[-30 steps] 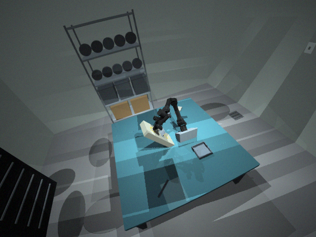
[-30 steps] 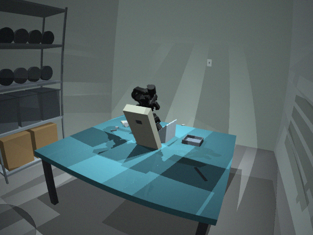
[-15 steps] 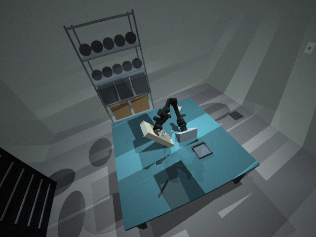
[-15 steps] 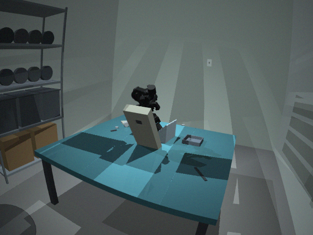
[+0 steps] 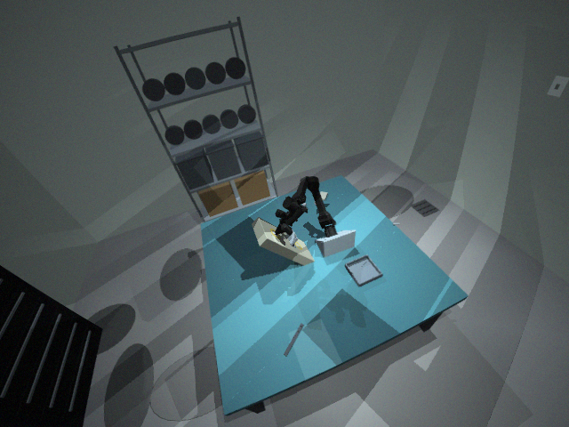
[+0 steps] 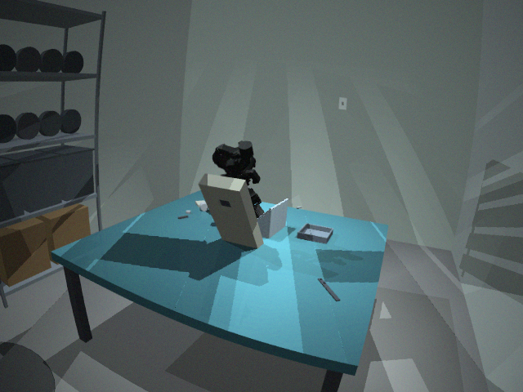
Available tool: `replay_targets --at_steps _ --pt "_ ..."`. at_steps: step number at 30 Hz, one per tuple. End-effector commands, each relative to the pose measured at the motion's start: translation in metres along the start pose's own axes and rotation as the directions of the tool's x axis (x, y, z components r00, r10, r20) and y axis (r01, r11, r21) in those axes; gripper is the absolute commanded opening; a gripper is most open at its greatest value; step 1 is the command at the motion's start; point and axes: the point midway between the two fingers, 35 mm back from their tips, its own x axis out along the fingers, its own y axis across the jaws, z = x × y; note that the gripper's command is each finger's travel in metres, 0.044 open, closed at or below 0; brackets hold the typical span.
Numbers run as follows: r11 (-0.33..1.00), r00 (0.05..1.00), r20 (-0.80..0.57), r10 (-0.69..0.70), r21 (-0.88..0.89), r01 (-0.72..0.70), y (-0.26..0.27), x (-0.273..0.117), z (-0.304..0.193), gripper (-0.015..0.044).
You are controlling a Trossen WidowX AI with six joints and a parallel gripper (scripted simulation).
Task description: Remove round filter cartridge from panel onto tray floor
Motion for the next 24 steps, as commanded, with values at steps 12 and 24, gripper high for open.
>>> replay_targets --at_steps 12,24 --pt "1.0 1.0 -0.003 0.002 -0.007 -0.002 0.0 0.005 -0.001 0.0101" --pt "1.0 1.0 -0.003 0.002 -0.006 -0.002 0.0 0.011 -0.001 0.0101"
